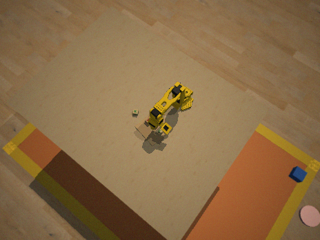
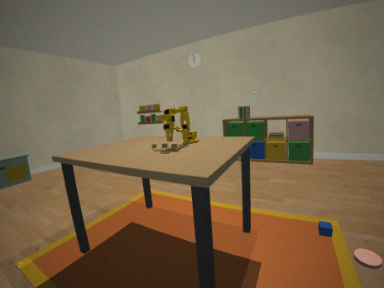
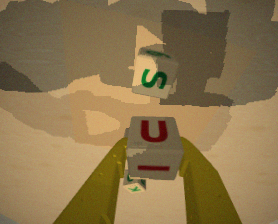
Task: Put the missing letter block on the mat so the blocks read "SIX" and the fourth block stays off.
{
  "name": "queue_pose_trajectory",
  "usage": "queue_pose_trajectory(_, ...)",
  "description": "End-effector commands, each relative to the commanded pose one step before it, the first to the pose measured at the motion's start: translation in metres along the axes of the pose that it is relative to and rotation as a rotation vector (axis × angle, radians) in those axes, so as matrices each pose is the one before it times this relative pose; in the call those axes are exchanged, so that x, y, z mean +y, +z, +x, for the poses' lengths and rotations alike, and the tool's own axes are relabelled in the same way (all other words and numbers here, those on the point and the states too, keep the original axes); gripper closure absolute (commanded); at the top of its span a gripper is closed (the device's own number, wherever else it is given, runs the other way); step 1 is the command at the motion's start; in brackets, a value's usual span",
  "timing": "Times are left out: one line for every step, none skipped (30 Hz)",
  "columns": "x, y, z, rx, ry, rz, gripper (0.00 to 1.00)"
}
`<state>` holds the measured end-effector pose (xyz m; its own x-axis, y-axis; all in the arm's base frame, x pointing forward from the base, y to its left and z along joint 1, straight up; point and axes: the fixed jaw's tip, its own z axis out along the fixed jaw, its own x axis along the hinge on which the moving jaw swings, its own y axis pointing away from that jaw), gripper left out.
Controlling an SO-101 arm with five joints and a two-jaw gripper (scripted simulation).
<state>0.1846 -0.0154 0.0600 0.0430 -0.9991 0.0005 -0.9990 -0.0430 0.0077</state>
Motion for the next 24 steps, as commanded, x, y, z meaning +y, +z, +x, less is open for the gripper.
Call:
queue_pose_trajectory(-0.00125,-0.008401,0.0088,0.00506,0.13476,0.0682,1.0)
queue_pose_trajectory(0.00058,0.000149,0.0011,0.00039,0.01745,-0.00001,1.0)
queue_pose_trajectory(0.00043,0.000114,0.00083,0.00029,0.01316,-0.00001,1.0)
queue_pose_trajectory(0.0003,0.000081,0.00059,0.00021,0.00927,0.0,1.0)
queue_pose_trajectory(0.00019,0.000052,0.00037,0.00013,0.0059,0.0,1.0)
queue_pose_trajectory(0.0001,0.000028,0.0002,0.00007,0.00318,0.0,1.0)
queue_pose_trajectory(0.00004,0.000011,0.00008,0.00003,0.00122,0.0,1.0)
queue_pose_trajectory(0.00001,0.000002,0.00001,0.0,0.00018,0.0,1.0)
queue_pose_trajectory(0.0,0.0,0.0,0.0,0.0,0.0,1.0)
queue_pose_trajectory(0.0,0.0,0.0,0.0,0.0,0.0,1.0)
queue_pose_trajectory(0.0,0.0,0.0,0.0,0.0,0.0,1.0)
queue_pose_trajectory(0.0,0.0,0.0,0.0,0.0,0.0,1.0)
queue_pose_trajectory(0.0,0.0,0.0,0.0,0.0,0.0,1.0)
queue_pose_trajectory(0.0,0.0,0.0,0.0,0.0,0.0,1.0)
queue_pose_trajectory(0.0,0.0,0.0,0.0,0.0,0.0,1.0)
queue_pose_trajectory(0.0,0.0,0.0,0.0,0.0,0.0,1.0)
queue_pose_trajectory(0.0,0.0,0.0,0.0,0.0,0.0,1.0)
queue_pose_trajectory(0.0,0.0,0.0,0.0,0.0,0.0,1.0)
queue_pose_trajectory(0.0,0.0,0.0,0.0,0.0,0.0,1.0)
queue_pose_trajectory(0.0,0.0,0.0,0.0,0.0,0.0,1.0)
queue_pose_trajectory(0.0,0.0,0.0,0.0,0.0,0.0,1.0)
queue_pose_trajectory(0.0,0.0,0.0,0.0,0.0,0.0,1.0)
queue_pose_trajectory(0.0,0.0,0.0,0.0,0.0,0.0,1.0)
queue_pose_trajectory(0.0,0.0,0.0,0.0,0.0,0.0,1.0)
